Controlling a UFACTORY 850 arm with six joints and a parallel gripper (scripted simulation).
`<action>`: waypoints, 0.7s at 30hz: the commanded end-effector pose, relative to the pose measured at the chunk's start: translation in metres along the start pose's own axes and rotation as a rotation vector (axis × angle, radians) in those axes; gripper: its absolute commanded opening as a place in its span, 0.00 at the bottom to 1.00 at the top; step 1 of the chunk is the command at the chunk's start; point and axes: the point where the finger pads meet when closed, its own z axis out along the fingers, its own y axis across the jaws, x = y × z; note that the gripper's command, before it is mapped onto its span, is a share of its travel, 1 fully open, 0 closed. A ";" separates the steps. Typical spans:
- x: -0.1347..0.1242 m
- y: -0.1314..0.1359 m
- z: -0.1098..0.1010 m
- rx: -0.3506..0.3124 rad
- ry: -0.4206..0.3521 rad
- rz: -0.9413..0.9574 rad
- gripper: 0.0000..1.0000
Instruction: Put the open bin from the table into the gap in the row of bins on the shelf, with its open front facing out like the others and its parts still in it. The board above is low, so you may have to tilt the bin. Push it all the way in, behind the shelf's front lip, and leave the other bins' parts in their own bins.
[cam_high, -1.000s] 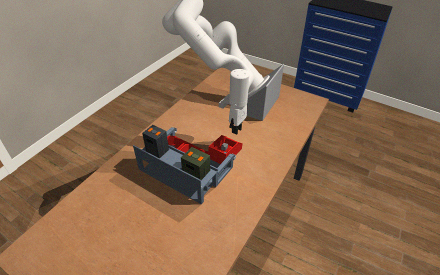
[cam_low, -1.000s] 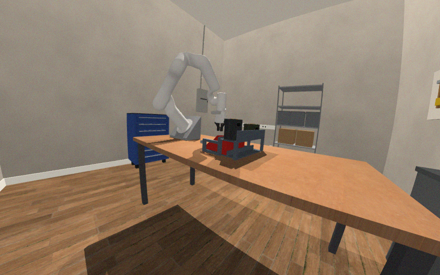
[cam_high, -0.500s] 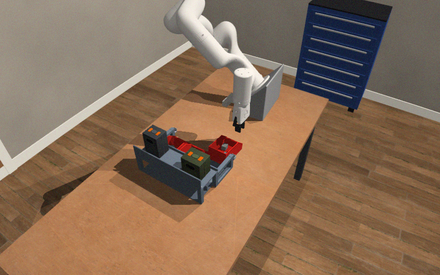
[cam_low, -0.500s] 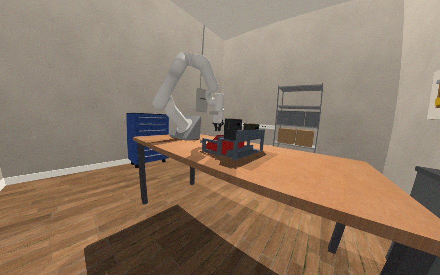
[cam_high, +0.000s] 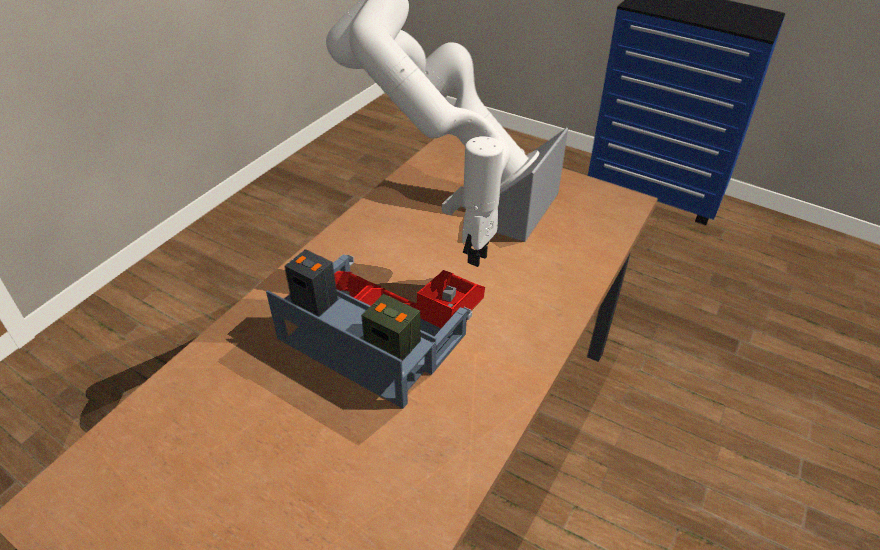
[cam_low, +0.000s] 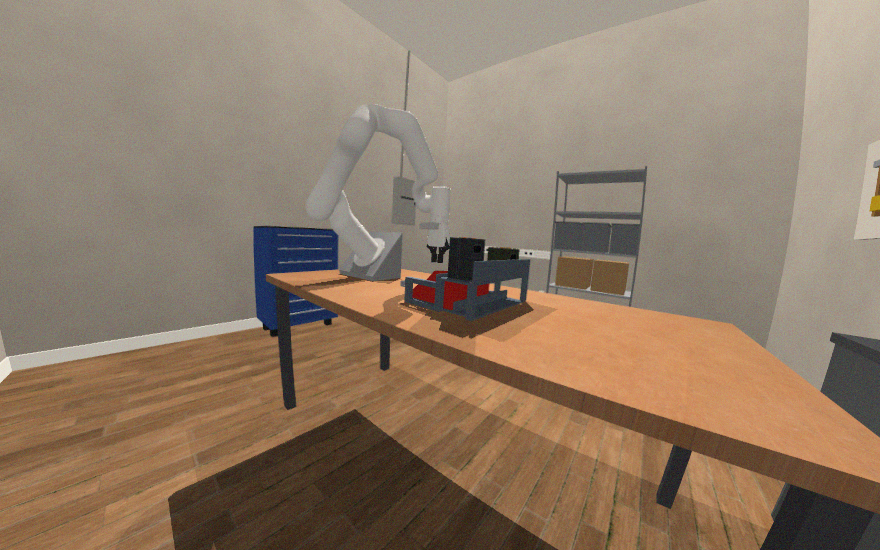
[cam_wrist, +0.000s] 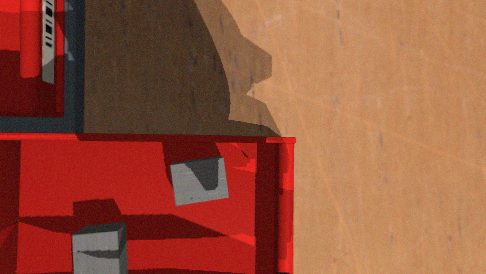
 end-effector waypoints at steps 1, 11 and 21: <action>0.000 -0.001 -0.001 0.001 -0.001 0.001 0.34; 0.000 -0.006 -0.002 0.001 -0.001 0.001 0.34; 0.000 -0.007 -0.002 0.001 -0.001 0.001 0.34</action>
